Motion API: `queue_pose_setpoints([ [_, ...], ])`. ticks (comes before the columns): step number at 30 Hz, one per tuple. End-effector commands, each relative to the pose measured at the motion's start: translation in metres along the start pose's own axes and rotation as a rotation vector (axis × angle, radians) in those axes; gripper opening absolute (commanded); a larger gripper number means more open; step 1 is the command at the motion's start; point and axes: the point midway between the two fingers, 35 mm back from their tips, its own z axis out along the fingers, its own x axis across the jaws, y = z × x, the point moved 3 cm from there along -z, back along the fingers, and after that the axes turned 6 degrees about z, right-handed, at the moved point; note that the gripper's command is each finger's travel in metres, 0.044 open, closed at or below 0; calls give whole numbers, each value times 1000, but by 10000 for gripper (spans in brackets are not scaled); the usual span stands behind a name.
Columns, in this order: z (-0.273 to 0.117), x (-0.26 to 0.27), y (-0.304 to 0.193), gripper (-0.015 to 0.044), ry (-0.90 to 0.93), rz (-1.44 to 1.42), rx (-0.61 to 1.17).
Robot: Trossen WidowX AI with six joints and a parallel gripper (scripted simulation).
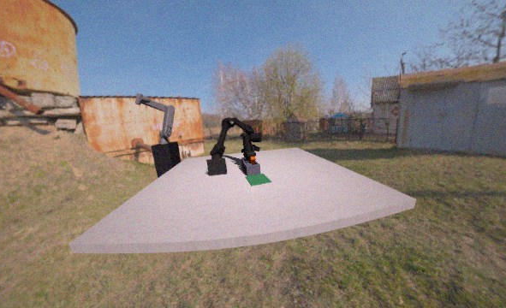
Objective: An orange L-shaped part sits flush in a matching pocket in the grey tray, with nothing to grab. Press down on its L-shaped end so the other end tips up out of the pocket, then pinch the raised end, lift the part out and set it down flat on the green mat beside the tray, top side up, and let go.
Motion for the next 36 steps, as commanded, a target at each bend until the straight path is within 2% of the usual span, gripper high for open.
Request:
queue_pose_setpoints([
  [1, 2, 0, -2, 180, 1, 10, 5],
  [19, 0, 1, 0, 180, 2, 1, 0],
  [29, -13, 11, -3, 180, 0, 10, 5],
  [32, -31, 8, 0, 180, -5, 11, 4],
  [36, -74, 1, 2, 180, -9, 13, 5],
])
